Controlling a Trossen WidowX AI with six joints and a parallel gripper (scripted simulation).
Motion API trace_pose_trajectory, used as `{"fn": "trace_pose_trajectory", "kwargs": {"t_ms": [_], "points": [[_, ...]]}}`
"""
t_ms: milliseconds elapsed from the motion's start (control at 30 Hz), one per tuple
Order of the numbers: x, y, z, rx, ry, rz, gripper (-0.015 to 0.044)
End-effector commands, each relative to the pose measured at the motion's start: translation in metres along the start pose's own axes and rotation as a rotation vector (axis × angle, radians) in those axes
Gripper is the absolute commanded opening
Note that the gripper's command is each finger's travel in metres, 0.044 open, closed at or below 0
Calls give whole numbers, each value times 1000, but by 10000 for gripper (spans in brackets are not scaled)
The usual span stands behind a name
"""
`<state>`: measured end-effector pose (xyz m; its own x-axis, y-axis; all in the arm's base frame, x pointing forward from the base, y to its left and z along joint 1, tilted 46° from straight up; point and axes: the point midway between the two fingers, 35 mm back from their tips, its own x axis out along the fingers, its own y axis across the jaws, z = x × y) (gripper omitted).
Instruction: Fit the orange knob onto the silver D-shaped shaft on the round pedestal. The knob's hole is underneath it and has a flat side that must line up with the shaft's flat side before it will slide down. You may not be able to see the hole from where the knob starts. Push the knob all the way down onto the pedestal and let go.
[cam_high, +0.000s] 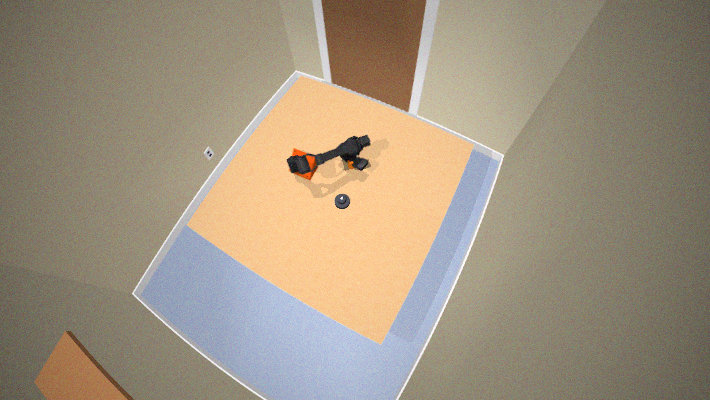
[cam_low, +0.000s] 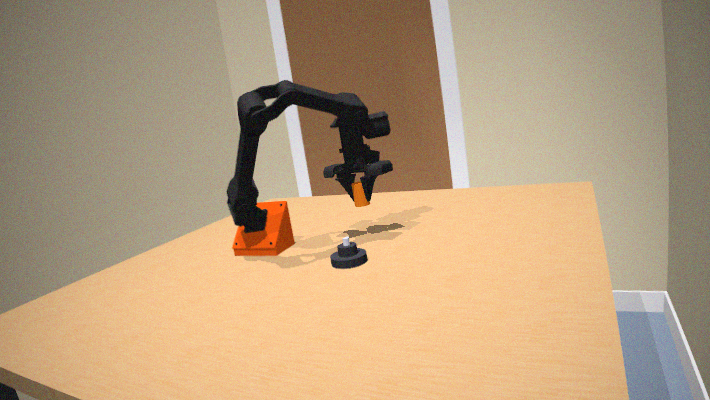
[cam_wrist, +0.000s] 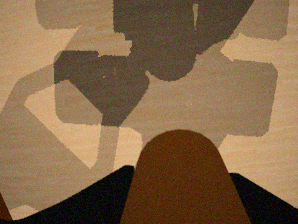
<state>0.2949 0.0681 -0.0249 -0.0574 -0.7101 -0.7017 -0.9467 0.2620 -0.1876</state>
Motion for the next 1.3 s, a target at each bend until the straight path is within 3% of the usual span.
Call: {"fn": "trace_pose_trajectory", "kwargs": {"t_ms": [0, 400, 633, 933, 1267], "points": [[22, -2, 1, -4, 3, 0, 0], [88, -3, 3, 1, 11, 10, 0], [91, 0, 2, 1, 11, 11, 0], [89, 0, 2, 6, 10, 19, 236], [89, 0, 2, 6, 10, 19, 240]]}}
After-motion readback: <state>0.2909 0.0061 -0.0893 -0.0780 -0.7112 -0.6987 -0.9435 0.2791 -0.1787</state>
